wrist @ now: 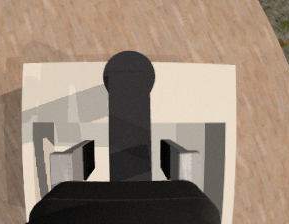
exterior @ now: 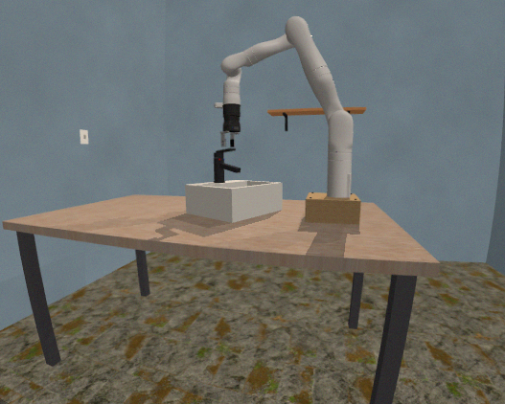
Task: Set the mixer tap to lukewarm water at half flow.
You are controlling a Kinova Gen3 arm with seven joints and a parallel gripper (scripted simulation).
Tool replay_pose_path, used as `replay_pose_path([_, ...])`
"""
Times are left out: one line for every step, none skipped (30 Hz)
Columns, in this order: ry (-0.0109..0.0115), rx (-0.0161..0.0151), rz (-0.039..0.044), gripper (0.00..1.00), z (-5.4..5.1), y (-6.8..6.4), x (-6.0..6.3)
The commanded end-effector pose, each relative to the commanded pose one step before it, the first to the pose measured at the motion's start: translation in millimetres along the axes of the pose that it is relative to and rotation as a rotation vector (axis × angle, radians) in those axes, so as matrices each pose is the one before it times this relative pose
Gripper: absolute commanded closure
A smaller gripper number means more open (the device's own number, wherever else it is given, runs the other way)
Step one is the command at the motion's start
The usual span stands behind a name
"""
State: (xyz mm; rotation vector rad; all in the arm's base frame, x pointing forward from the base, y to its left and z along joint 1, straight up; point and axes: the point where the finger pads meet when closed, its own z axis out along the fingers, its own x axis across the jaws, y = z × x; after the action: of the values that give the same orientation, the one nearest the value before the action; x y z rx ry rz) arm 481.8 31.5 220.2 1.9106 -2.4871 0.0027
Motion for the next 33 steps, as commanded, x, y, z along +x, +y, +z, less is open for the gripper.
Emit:
replay_pose_path([0.00065, 0.00504, -0.00327, 0.00, -10.46, -0.72, 1.00])
replay_pose_path([0.00000, 0.00000, 0.00000, 0.00, 0.00, 0.00, 0.00])
replay_pose_path([0.00097, -0.00351, 0.00002, 0.00, -1.13, 0.19, 0.07])
replay_pose_path([-0.00030, 0.00121, 0.00005, 0.00, -3.51, -0.05, 0.02])
replay_pose_path([-0.00034, 0.00135, 0.00006, 0.00, -3.59, -0.05, 0.02])
replay_pose_path([-0.00017, 0.00072, 0.00005, 0.00, -3.26, -0.03, 0.02])
replay_pose_path([-0.00003, 0.00018, 0.00005, 0.00, -2.95, 0.00, 0.03])
replay_pose_path([0.00006, -0.00016, 0.00005, 0.00, -2.72, 0.01, 0.03])
replay_pose_path([0.00010, -0.00029, 0.00004, 0.00, -2.58, 0.02, 0.03])
replay_pose_path([0.00010, -0.00031, 0.00004, 0.00, -2.46, 0.02, 0.03])
replay_pose_path([0.00010, -0.00032, 0.00004, 0.00, -2.33, 0.01, 0.02])
replay_pose_path([0.00009, -0.00029, 0.00004, 0.00, -2.21, 0.02, 0.02])
replay_pose_path([0.00010, -0.00031, 0.00004, 0.00, -2.05, 0.01, 0.02])
replay_pose_path([0.00009, -0.00029, 0.00003, 0.00, -1.89, 0.01, 0.02])
replay_pose_path([0.00009, -0.00029, 0.00003, 0.00, -1.71, 0.01, 0.02])
replay_pose_path([0.00009, -0.00029, 0.00003, 0.00, -1.52, 0.01, 0.02])
replay_pose_path([0.00008, -0.00027, 0.00002, 0.00, -1.34, 0.01, 0.02])
replay_pose_path([0.00000, 0.00000, 0.00000, 0.00, 0.00, 0.00, 0.00])
replay_pose_path([0.00000, 0.00000, 0.00000, 0.00, 0.00, 0.00, 0.00])
replay_pose_path([0.00050, -0.00182, 0.00001, 0.00, -0.37, 0.04, 0.01])
replay_pose_path([-0.00007, 0.00028, 0.00002, 0.00, -1.22, -0.01, 0.01])
replay_pose_path([-0.00010, 0.00039, 0.00002, 0.00, -1.08, 0.00, 0.01])
replay_pose_path([-0.00004, 0.00014, 0.00001, 0.00, -0.77, 0.00, 0.01])
replay_pose_path([0.00002, -0.00008, 0.00001, 0.00, -0.49, 0.00, 0.01])
replay_pose_path([0.00005, -0.00019, 0.00000, 0.00, -0.28, 0.01, 0.00])
replay_pose_path([0.00006, -0.00021, 0.00000, 0.00, -0.13, 0.00, 0.00])
replay_pose_path([0.00005, -0.00018, 0.00000, 0.00, -0.04, 0.00, 0.00])
replay_pose_path([0.00004, -0.00014, 0.00000, 0.00, 0.02, 0.00, 0.00])
replay_pose_path([0.00002, -0.00008, 0.00000, 0.00, 0.03, 0.00, 0.00])
replay_pose_path([0.00001, -0.00003, 0.00000, 1.00, 0.01, 0.00, 0.00])
replay_pose_path([0.00000, 0.00000, 0.00000, 1.00, 0.00, 0.00, 0.00])
replay_pose_path([0.00000, 0.00000, 0.00000, 1.00, 0.00, 0.00, 0.00])
replay_pose_path([0.00000, 0.00000, 0.00000, 1.00, 0.00, 0.00, 0.00])
